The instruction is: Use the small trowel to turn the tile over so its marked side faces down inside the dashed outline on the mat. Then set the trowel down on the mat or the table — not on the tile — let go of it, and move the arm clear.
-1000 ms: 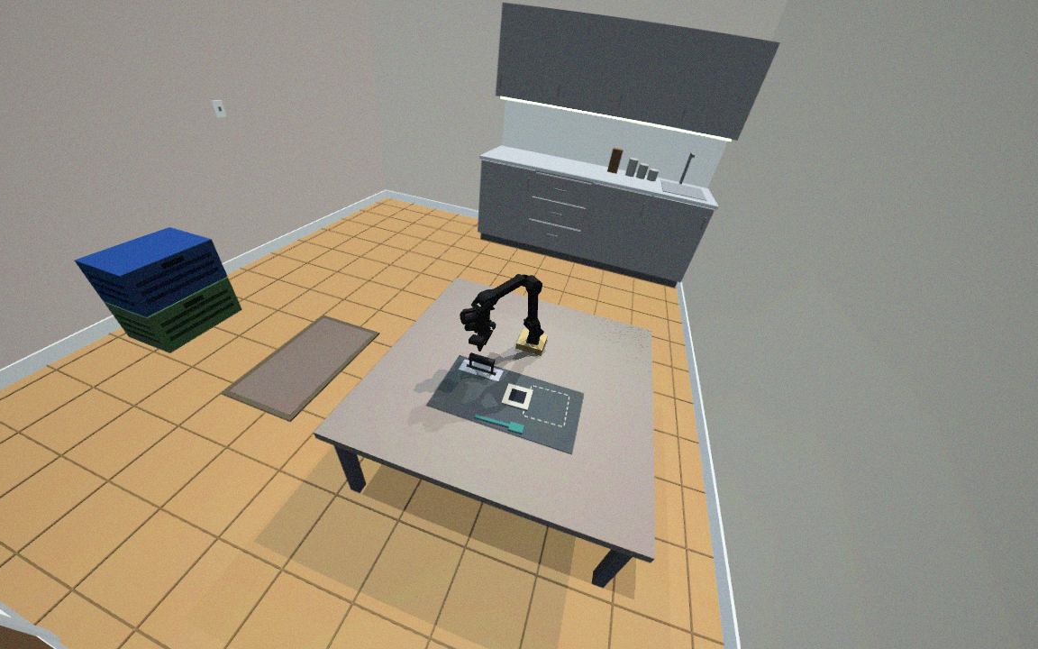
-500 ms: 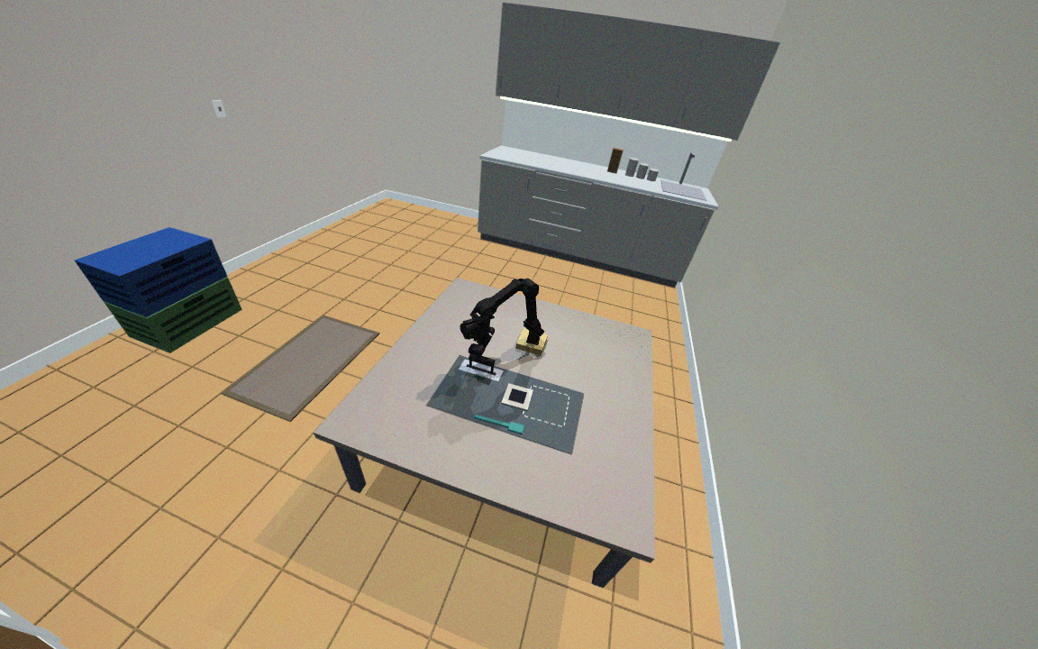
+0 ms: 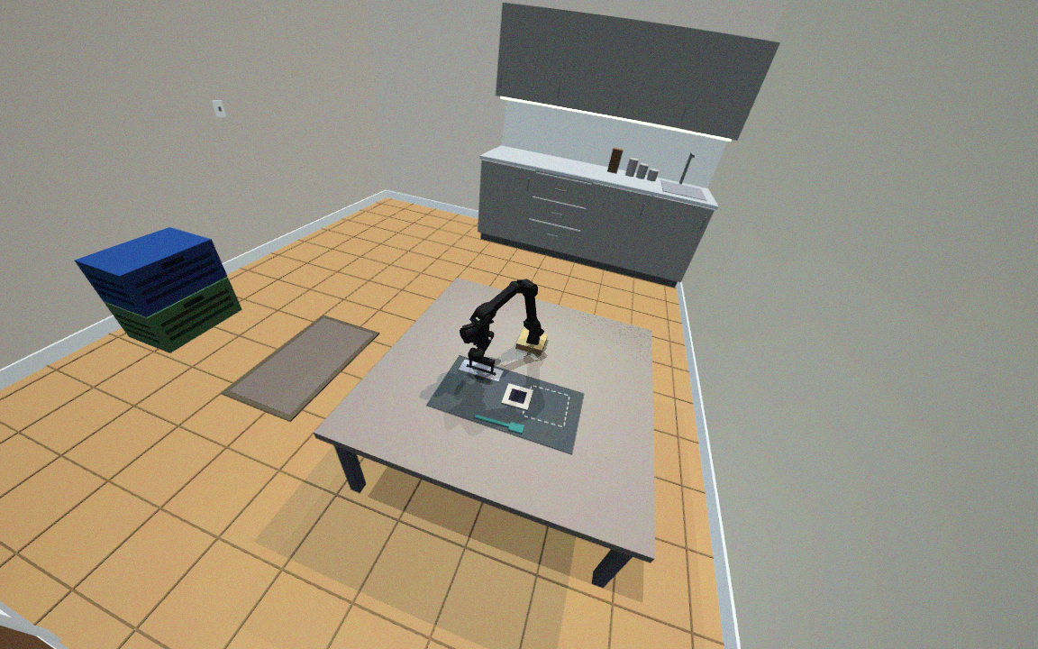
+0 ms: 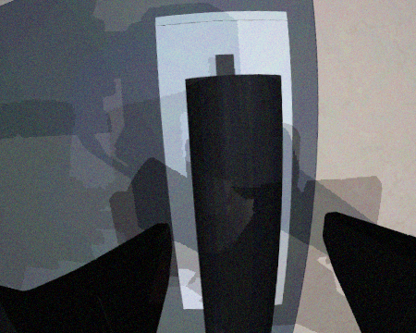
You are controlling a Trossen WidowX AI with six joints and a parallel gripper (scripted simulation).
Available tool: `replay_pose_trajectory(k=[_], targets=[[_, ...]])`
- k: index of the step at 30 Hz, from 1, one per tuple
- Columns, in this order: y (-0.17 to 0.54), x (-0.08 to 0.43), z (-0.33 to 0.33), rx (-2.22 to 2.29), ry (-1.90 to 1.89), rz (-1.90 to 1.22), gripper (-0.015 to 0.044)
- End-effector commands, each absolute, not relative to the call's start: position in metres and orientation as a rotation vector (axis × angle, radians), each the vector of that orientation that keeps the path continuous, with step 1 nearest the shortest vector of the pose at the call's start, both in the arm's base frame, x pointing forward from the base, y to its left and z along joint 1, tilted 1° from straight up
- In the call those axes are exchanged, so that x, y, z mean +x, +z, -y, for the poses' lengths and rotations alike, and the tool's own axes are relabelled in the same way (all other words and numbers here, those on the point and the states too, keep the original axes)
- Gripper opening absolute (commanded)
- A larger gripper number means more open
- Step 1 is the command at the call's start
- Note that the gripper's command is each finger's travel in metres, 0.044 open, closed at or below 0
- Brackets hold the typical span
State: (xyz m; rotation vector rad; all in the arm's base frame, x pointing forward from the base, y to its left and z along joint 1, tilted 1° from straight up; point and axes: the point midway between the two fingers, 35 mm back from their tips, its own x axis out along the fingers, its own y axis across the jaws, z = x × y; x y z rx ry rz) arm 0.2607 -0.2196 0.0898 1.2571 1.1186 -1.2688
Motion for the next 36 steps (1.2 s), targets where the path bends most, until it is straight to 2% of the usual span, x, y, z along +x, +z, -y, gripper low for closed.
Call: replay_pose_trajectory(k=[1,7,10,19,36], targets=[[0.0818,0.2591,0.2196,1.257,-1.278,-1.122,0.0270],[0.0748,0.2590,0.2197,1.257,-1.278,-1.122,0.0270],[0.0748,0.2590,0.2197,1.257,-1.278,-1.122,0.0191],[0.0748,0.2590,0.2197,1.257,-1.278,-1.122,0.0131],[0.0748,0.2590,0.2197,1.271,-1.291,-1.112,0.0130]])
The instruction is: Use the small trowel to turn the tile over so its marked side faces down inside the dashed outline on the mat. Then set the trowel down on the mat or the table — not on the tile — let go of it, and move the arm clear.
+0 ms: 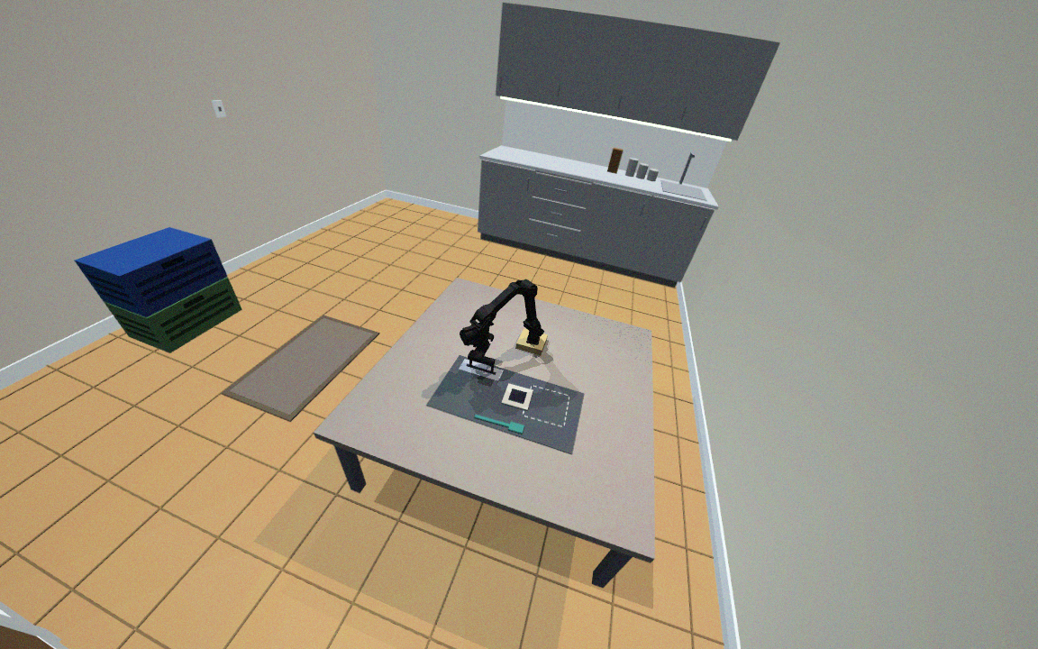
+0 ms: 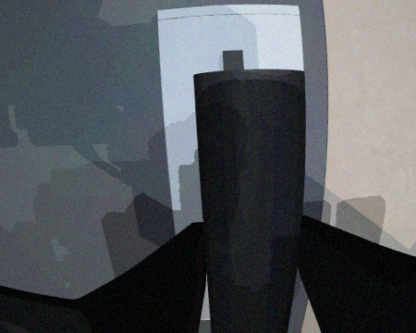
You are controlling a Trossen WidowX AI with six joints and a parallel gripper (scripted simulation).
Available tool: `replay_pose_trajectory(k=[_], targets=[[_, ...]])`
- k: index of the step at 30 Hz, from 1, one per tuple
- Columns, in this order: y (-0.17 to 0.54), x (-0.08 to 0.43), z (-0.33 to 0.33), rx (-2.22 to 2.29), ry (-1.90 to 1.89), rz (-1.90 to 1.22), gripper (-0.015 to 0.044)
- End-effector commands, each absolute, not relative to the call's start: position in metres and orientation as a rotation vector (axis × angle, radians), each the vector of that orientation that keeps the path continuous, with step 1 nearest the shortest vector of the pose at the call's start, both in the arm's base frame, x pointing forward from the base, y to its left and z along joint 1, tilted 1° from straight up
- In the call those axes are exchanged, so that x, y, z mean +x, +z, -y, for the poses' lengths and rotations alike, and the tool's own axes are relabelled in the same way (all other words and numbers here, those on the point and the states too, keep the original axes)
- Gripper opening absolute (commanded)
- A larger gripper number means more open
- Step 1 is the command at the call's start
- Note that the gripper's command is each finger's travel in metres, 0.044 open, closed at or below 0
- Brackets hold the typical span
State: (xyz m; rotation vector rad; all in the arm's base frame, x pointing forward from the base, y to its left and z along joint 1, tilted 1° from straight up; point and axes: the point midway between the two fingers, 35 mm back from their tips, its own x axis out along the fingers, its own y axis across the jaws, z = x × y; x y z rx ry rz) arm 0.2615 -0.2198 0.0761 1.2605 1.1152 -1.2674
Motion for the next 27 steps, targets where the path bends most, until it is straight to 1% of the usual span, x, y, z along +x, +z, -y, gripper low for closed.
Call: replay_pose_trajectory(k=[1,27], targets=[[0.0748,0.2590,0.2197,1.289,-1.308,-1.100,0.0130],[0.0747,0.2590,0.2197,1.822,-1.813,-0.597,0.0130]])
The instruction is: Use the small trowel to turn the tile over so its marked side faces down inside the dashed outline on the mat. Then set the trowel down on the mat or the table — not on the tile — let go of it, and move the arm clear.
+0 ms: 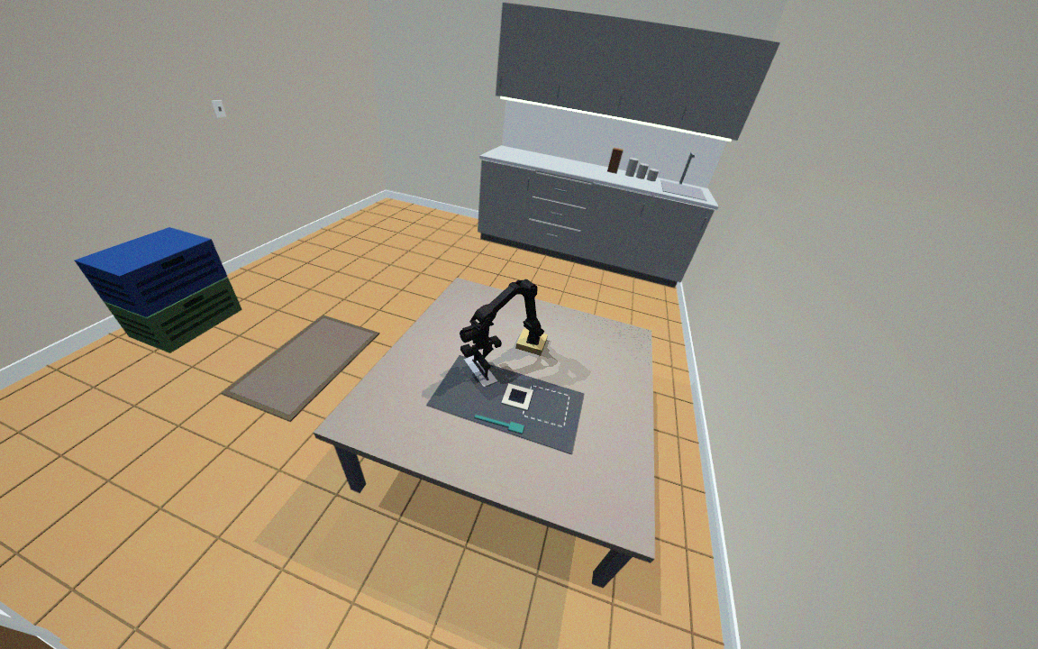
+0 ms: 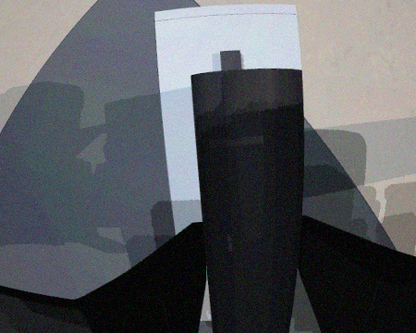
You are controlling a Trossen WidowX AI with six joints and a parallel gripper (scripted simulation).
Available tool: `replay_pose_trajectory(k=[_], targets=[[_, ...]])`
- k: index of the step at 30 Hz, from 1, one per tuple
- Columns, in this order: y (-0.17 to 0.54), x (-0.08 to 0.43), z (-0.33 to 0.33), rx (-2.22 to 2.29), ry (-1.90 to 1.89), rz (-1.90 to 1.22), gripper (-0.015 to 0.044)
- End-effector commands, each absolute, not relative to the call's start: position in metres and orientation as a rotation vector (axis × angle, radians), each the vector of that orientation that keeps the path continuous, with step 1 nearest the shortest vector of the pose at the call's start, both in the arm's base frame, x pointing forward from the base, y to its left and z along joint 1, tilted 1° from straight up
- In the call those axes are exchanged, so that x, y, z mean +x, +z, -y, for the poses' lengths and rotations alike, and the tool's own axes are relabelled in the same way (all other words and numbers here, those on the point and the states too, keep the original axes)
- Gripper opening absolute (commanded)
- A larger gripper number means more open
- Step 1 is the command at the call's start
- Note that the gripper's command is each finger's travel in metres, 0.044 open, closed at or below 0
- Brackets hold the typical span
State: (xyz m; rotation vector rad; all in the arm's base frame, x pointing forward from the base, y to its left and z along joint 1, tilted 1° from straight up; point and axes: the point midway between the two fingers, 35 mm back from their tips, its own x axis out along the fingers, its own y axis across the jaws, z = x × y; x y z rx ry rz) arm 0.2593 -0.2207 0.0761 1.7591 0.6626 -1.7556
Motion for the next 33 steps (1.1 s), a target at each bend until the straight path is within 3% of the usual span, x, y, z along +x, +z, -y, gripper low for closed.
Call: replay_pose_trajectory(k=[1,19,24,33], targets=[[0.0747,0.2590,0.2197,1.841,-1.831,-0.573,0.0130],[0.0747,0.2589,0.2197,2.068,-2.041,-0.247,0.0130],[0.0747,0.2589,0.2197,2.068,-2.041,-0.247,0.0261],[0.0747,0.2589,0.2197,2.068,-2.041,-0.247,0.0270]])
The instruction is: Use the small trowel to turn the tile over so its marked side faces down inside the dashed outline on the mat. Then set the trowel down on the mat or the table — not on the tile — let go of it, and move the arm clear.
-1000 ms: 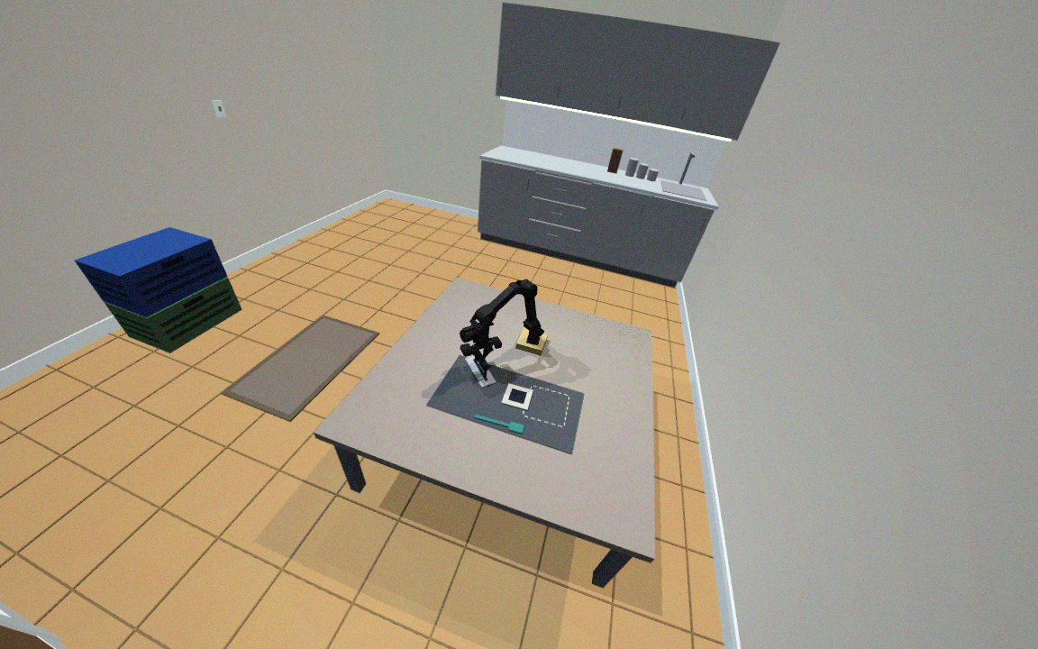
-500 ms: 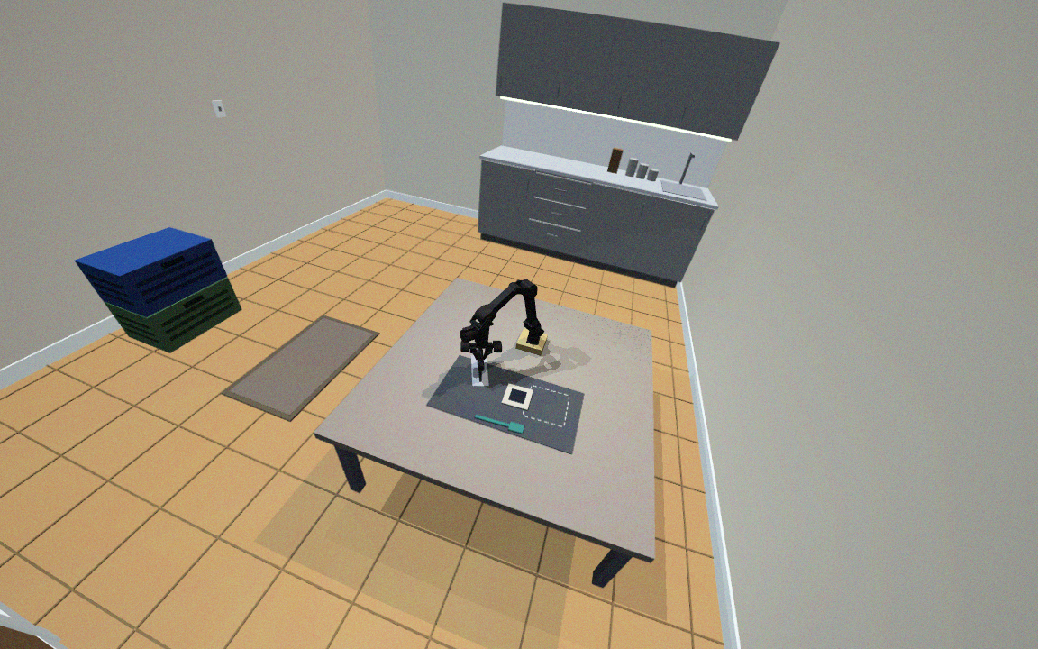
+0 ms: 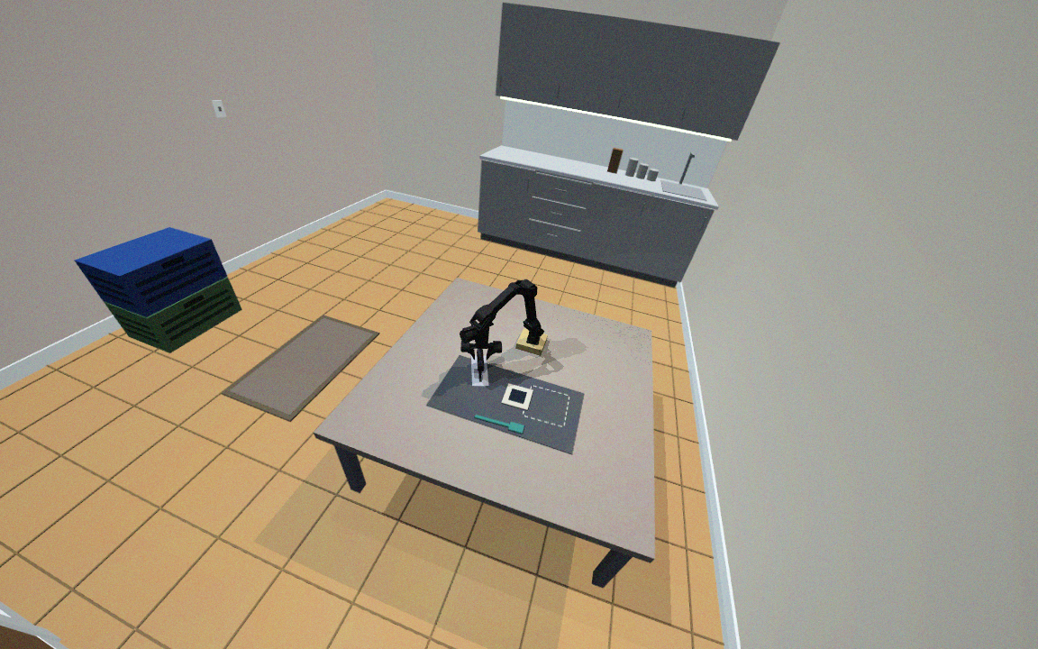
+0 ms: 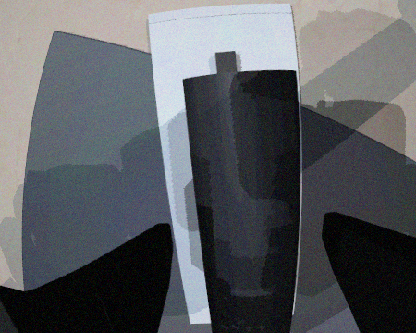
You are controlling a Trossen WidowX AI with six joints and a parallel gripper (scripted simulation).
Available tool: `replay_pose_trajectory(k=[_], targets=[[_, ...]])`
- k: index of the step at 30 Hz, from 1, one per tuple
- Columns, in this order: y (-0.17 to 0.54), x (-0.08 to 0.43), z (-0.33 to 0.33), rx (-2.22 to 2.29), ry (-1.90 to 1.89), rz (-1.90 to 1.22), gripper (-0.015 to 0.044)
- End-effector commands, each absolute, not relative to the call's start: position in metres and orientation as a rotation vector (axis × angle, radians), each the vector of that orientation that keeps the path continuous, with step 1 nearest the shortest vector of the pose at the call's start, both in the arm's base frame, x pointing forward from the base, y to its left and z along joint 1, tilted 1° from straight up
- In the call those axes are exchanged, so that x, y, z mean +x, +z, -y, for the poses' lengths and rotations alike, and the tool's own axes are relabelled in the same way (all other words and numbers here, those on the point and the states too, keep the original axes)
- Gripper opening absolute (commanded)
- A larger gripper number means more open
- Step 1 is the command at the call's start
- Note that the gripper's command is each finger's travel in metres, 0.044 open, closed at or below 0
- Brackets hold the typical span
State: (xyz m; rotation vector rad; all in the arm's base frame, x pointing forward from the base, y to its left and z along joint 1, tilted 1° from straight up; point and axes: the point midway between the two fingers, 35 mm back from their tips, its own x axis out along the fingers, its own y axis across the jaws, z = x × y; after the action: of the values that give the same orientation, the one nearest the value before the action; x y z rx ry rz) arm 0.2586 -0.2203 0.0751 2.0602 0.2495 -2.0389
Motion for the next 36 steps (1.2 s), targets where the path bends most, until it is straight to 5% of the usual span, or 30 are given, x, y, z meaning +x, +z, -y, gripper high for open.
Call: replay_pose_trajectory(k=[1,22,36], targets=[[0.075,0.259,0.220,2.068,-2.041,-0.247,0.0270],[0.120,0.255,0.216,2.077,-2.049,-0.232,0.0270],[0.120,0.257,0.216,1.787,-1.780,-0.639,0.0270]])
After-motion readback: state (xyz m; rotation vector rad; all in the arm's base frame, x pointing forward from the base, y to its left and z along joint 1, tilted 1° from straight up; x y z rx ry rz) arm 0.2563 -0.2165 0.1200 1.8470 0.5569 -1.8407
